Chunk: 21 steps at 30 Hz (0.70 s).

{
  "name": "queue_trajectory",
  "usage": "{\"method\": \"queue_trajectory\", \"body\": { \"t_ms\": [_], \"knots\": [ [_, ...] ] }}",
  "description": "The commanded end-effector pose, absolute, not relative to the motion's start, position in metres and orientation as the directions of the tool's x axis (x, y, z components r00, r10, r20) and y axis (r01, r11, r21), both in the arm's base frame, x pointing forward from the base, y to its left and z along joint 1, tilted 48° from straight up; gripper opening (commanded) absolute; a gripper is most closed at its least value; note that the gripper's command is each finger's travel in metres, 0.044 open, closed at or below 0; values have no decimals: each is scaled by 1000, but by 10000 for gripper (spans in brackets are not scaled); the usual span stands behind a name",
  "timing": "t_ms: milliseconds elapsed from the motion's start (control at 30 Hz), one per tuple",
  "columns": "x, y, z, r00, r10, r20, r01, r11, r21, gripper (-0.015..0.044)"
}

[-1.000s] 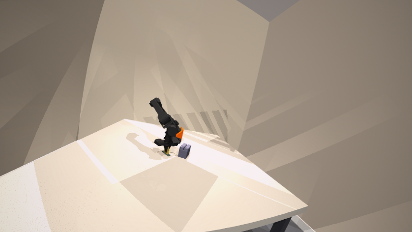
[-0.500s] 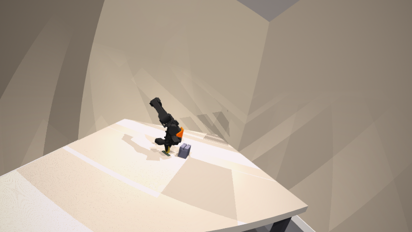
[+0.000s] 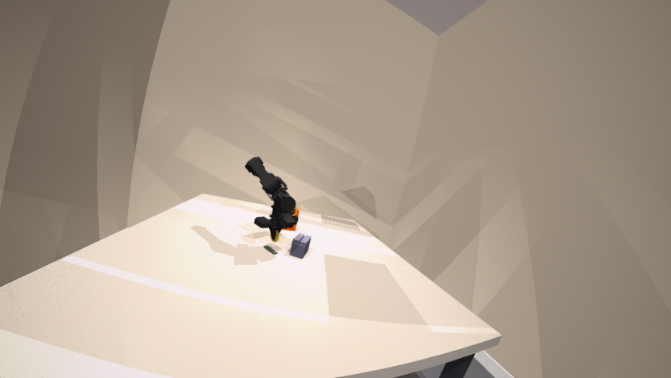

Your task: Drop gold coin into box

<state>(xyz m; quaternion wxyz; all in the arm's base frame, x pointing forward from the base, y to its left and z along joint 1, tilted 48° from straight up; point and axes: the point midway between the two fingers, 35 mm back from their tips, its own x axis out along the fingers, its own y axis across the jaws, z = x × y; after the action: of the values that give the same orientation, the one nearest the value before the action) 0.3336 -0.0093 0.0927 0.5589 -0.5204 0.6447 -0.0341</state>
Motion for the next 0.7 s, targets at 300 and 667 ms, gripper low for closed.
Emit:
{"method": "queue_trajectory", "body": {
  "t_ms": [300,667],
  "knots": [
    [328,15,119,170,-713,-680,-632,450,-631,0],
    [323,25,132,168,-719,-674,-617,456,-641,0]
  ]
}}
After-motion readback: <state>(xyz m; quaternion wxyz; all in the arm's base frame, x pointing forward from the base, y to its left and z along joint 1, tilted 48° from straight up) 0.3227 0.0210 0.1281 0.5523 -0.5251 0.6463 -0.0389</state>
